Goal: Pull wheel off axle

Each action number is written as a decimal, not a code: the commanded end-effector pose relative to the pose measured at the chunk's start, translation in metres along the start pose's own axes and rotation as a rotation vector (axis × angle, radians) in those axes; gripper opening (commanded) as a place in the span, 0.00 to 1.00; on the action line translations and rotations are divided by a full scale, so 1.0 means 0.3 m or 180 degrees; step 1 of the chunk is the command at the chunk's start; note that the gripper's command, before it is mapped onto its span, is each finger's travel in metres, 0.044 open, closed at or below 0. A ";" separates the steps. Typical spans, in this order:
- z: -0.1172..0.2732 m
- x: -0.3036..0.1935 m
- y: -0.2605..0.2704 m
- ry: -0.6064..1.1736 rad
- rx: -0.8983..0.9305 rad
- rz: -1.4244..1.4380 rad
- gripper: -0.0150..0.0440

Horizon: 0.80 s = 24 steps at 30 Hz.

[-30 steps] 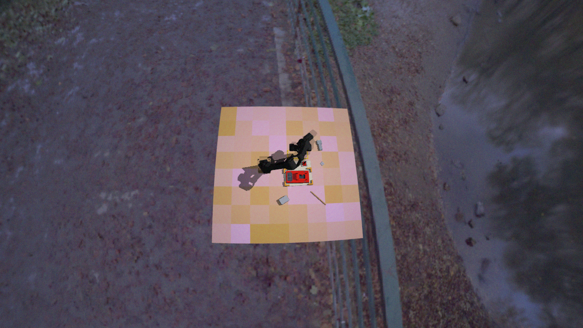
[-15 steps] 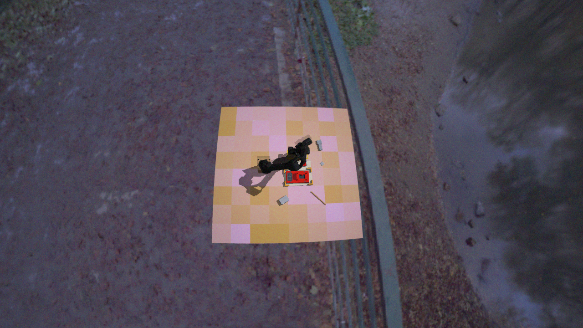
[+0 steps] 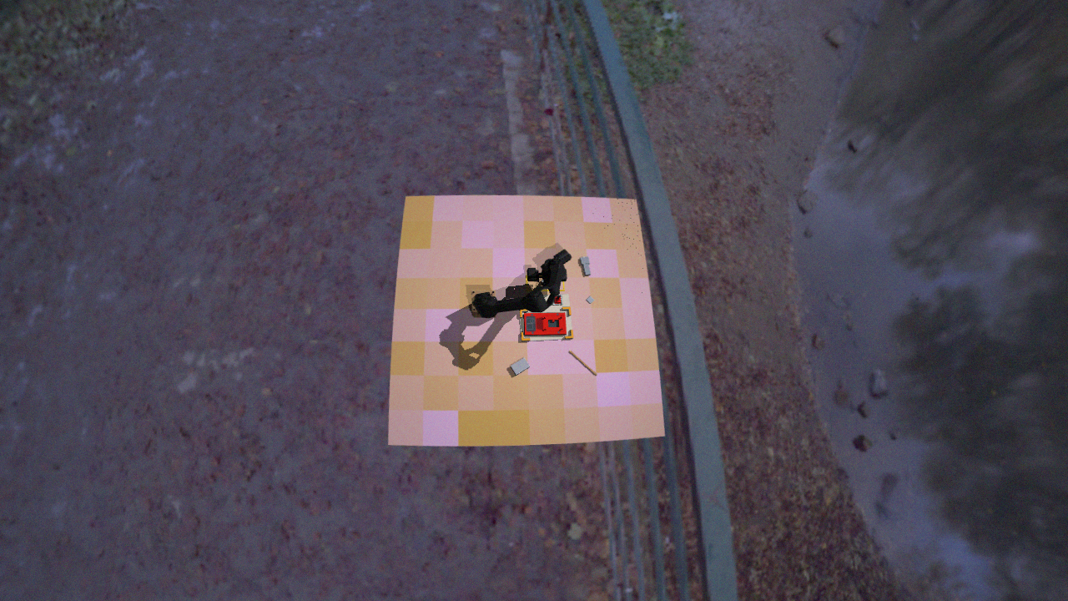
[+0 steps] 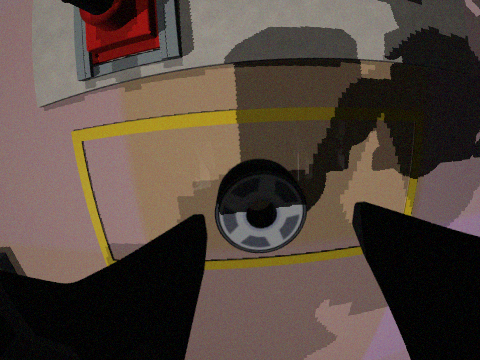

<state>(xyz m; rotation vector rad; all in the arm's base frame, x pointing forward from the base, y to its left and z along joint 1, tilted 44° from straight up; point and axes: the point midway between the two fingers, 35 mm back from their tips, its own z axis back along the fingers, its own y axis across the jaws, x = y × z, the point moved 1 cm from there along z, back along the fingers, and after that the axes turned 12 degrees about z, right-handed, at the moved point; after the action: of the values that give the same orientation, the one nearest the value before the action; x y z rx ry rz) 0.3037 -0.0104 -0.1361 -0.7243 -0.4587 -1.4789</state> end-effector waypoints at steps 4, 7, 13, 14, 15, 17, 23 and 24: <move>0.132 -0.001 0.016 0.0027 0.0089 -0.0033 0.76; 0.124 -0.002 -0.002 0.0009 0.0096 -0.0002 0.85; 0.217 0.021 -0.145 0.0030 0.0091 -0.0009 1.00; 0.231 0.026 -0.171 0.0032 0.0089 -0.0011 1.00; 0.243 0.032 -0.197 0.0033 0.0087 -0.0013 1.00; 0.265 0.044 -0.250 0.0033 0.0081 -0.0018 1.00; 0.279 0.053 -0.288 0.0031 0.0077 -0.0021 1.00; 0.279 0.053 -0.288 0.0031 0.0077 -0.0021 1.00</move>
<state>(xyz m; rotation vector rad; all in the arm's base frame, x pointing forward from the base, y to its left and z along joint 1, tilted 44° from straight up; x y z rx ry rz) 0.2370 0.0410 -0.0538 -0.6917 -0.4771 -1.4750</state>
